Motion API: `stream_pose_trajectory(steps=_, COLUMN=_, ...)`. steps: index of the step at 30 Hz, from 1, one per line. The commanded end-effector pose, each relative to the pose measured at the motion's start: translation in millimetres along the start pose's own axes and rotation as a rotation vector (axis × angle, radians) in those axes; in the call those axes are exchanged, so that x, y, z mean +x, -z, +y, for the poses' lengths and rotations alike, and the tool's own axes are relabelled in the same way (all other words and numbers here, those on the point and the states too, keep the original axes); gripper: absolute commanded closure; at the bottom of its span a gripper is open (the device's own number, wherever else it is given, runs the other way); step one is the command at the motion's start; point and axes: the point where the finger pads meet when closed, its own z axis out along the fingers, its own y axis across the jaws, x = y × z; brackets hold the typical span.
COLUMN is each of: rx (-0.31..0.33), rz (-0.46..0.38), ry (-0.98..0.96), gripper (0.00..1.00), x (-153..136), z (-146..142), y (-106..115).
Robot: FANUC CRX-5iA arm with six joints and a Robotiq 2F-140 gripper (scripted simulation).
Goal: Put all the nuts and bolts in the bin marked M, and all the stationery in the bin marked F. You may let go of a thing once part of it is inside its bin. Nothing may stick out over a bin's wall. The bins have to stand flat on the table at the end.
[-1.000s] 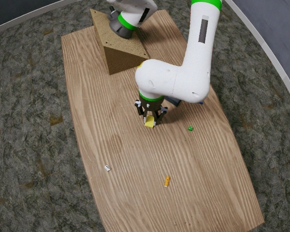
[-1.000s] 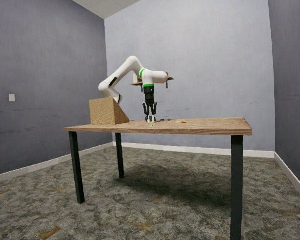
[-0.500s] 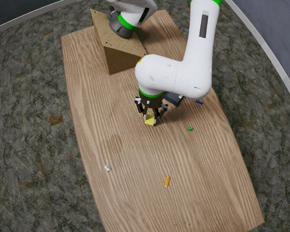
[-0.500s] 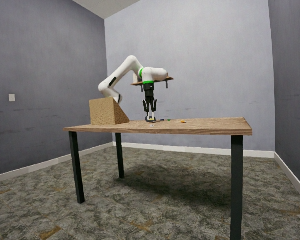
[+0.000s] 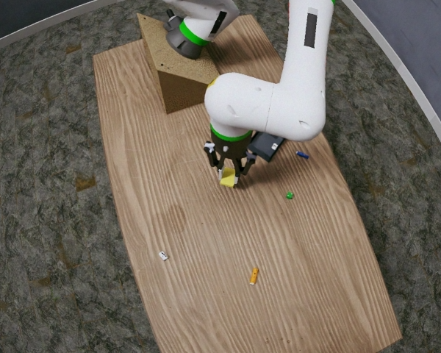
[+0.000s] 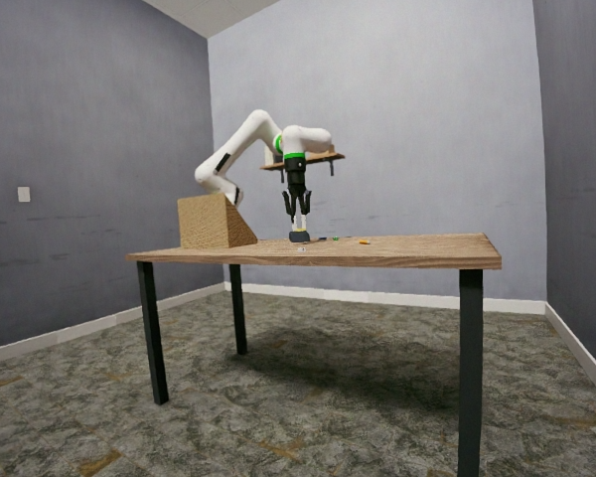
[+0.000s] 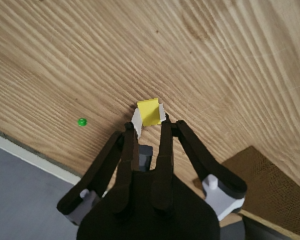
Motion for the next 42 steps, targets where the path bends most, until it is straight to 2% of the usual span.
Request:
stream_pose_trajectory(steps=1, rx=0.0, rz=0.0, ry=0.0, gripper=0.71, x=0, z=0, y=1)
stream_pose_trajectory(steps=14, rx=0.0, rz=0.0, ry=0.0, gripper=0.71, x=0, z=0, y=7)
stream_pose_trajectory(steps=20, rx=0.0, rz=0.0, ry=0.0, gripper=0.71, x=-33, z=-13, y=7)
stream_pose_trajectory(steps=22, rx=0.0, rz=0.0, ry=0.0, gripper=0.71, x=-33, z=-13, y=7)
stream_pose_trajectory(steps=37, rx=0.0, rz=0.0, ry=0.0, gripper=0.71, x=-117, z=-45, y=7)
stream_pose_trajectory(steps=39, rx=0.0, rz=0.0, ry=0.0, gripper=0.71, x=-117, z=-45, y=7)
stream_pose_trajectory(steps=42, rx=0.0, rz=0.0, ry=0.0, gripper=0.71, x=-134, z=-52, y=7)
